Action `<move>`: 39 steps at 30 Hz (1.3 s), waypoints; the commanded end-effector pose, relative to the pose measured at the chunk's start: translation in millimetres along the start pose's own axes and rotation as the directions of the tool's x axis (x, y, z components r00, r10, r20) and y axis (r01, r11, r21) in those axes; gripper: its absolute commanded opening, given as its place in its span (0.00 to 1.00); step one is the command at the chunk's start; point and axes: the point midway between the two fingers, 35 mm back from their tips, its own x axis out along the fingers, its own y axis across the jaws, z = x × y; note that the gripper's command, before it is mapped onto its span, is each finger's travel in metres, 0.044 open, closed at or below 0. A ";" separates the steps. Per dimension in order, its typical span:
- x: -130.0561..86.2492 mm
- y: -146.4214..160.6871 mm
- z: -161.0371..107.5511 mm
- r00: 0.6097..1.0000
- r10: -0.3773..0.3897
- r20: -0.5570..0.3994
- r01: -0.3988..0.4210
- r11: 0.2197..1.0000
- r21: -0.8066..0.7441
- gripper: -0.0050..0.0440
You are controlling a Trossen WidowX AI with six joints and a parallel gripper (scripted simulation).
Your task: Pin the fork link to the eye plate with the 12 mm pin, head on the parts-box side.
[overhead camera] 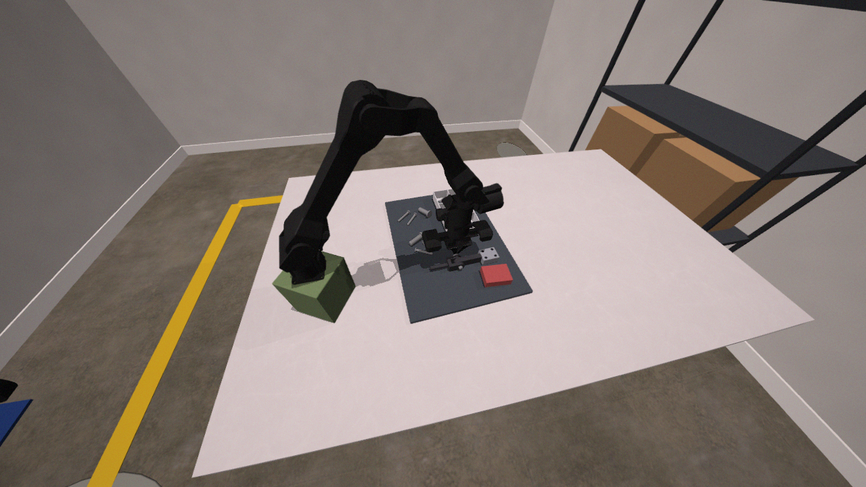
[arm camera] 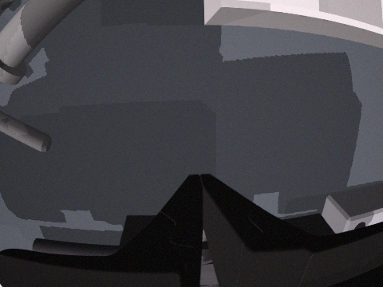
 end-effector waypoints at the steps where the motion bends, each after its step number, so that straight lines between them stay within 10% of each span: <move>1: 0.5 0.9 -4.1 1.000 0.001 -0.007 -0.001 1.000 0.001 0.10; 31: -29.4 0.9 11.5 1.000 0.001 -0.007 -0.001 1.000 0.001 0.10; 39: -73.8 7.3 10.5 1.000 0.015 -0.004 -0.015 1.000 -0.003 0.40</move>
